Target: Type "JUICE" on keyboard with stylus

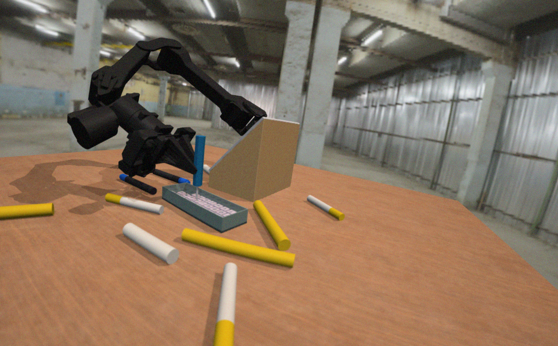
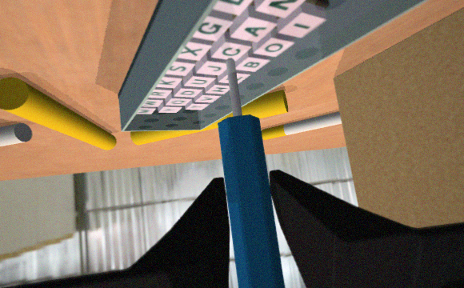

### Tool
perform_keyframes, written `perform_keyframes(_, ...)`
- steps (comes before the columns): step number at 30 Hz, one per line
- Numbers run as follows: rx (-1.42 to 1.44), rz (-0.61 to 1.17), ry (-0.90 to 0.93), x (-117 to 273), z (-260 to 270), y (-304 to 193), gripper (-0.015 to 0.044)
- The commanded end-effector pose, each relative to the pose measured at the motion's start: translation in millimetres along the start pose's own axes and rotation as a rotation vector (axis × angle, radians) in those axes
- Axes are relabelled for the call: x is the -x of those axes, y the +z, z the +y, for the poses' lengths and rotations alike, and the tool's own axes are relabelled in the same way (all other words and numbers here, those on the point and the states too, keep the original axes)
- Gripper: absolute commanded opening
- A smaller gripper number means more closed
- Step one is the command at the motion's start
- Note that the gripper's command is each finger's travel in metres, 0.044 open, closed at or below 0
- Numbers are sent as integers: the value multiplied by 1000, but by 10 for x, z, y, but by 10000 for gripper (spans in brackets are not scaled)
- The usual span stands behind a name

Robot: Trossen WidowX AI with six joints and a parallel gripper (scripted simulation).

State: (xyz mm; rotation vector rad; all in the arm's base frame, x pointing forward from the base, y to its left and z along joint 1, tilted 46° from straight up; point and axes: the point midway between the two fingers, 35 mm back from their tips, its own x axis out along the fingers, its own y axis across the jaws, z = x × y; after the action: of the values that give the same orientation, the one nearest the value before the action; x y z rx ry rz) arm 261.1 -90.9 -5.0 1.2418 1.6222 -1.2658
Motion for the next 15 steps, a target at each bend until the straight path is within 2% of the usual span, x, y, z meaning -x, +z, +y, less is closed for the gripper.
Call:
perform_keyframes(1, 5, -4, -2, -15, -3, 25, 81)
perform_keyframes(15, 5, -4, -2, -36, -3, 60, 81)
